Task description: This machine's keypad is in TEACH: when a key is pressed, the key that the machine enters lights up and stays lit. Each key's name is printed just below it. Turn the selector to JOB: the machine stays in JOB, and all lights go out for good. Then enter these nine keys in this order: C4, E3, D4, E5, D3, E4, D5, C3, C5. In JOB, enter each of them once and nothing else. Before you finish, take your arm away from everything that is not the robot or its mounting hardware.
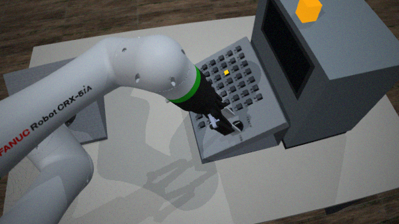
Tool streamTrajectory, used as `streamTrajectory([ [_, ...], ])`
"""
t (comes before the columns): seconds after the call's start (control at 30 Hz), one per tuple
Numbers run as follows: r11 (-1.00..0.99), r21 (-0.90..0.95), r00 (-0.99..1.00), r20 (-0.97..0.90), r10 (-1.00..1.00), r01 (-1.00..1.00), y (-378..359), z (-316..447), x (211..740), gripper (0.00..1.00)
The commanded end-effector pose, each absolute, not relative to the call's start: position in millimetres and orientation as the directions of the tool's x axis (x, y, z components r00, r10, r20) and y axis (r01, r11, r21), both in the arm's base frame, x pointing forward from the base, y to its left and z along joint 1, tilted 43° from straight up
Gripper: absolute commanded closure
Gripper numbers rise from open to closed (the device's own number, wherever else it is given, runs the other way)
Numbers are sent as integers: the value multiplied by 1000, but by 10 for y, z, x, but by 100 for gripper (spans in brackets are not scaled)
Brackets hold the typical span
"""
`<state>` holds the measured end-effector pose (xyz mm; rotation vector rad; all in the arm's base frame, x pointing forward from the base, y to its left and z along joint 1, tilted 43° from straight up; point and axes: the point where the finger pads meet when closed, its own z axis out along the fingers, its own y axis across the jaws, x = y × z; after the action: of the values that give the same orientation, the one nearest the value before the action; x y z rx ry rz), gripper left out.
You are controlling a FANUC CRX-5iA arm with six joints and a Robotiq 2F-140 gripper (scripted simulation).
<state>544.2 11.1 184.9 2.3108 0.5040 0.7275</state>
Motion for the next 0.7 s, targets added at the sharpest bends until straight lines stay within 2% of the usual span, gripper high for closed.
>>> streamTrajectory([
  [0.0,-712,685,771,365,522,158,110,1843,5450,67],
  [0.67,-712,685,771,365,522,158,41,1750,5541,67],
])
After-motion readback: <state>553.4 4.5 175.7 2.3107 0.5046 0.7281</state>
